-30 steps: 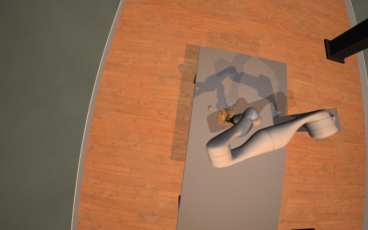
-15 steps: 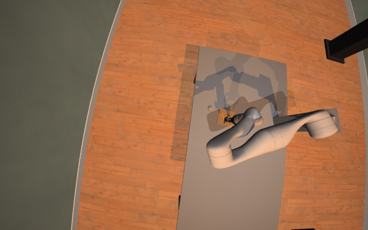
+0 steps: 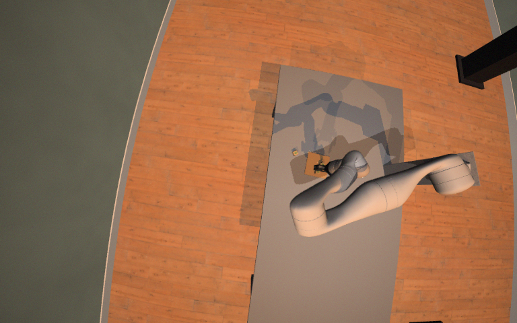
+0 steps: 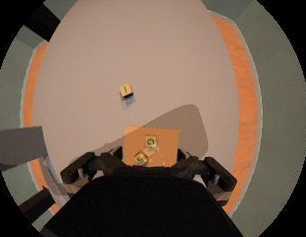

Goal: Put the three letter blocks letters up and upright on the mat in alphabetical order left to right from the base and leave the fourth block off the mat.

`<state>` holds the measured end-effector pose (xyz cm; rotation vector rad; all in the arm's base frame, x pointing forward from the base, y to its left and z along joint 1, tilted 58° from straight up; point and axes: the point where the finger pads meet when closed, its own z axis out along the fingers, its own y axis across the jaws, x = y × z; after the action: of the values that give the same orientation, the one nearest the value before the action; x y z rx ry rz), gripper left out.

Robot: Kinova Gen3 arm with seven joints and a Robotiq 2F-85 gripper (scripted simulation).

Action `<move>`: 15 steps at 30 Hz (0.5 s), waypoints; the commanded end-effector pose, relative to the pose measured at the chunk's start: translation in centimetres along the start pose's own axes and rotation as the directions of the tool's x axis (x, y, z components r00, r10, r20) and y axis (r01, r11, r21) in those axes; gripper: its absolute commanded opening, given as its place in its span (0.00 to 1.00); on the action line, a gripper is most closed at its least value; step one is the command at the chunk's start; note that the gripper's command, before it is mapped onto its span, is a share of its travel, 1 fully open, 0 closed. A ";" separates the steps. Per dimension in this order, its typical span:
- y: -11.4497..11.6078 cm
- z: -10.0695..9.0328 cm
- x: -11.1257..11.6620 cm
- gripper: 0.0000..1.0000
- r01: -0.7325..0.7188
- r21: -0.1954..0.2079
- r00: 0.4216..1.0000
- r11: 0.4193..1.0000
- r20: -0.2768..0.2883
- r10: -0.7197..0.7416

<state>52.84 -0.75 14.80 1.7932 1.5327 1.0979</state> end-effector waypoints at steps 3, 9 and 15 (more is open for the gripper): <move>0.0 0.0 -0.1 1.00 -0.015 0.000 1.000 1.000 0.000 0.015; -0.5 0.1 -0.8 1.00 -0.130 0.003 0.992 0.992 0.001 0.130; -1.3 0.4 -2.4 1.00 -0.391 0.004 0.920 0.920 0.004 0.391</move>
<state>52.64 -0.88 13.64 2.1001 1.2799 1.2705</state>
